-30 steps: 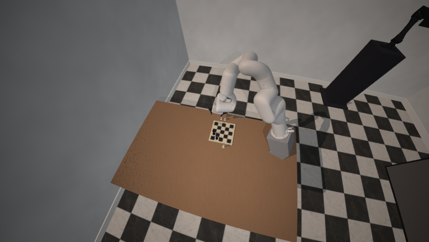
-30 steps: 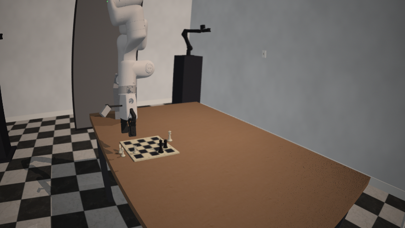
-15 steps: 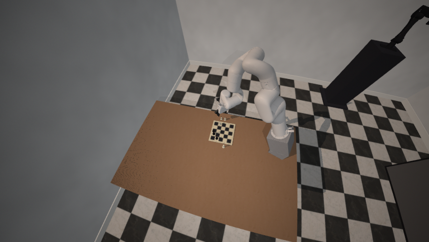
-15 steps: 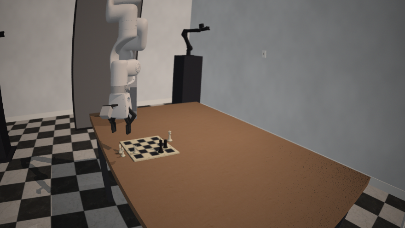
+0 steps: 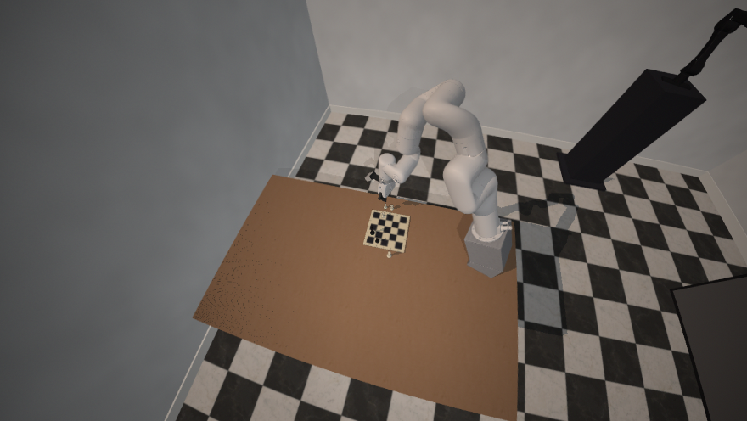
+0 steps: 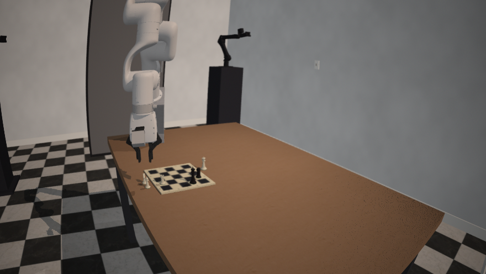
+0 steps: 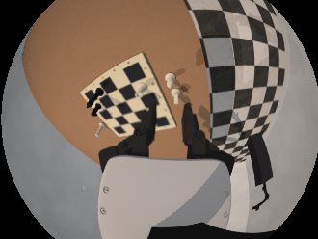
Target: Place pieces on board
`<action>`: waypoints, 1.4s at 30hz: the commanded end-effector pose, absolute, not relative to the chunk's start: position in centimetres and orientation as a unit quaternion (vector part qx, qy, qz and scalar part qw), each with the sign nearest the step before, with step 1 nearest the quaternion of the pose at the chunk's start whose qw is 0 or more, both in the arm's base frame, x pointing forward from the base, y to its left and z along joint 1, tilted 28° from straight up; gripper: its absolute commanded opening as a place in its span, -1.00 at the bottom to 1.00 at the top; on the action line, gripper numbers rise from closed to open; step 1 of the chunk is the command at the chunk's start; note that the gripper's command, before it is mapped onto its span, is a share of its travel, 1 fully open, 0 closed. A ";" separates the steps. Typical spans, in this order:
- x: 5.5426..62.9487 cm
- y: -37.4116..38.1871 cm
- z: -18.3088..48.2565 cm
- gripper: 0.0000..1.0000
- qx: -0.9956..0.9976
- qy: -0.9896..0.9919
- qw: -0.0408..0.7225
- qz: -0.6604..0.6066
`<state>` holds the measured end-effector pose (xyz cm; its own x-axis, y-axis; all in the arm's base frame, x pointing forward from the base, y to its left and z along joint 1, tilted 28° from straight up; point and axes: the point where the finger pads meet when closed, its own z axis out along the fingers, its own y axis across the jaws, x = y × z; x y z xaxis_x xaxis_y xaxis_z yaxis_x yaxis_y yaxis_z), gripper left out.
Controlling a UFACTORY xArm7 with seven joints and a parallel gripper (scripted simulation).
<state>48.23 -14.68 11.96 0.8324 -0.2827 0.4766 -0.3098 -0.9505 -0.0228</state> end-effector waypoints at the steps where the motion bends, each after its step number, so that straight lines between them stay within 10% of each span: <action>1: 48.3 -14.7 12.1 -0.25 0.957 -0.154 0.034 0.243; 42: 48.9 -14.9 10.9 -0.25 0.957 -0.154 0.035 0.243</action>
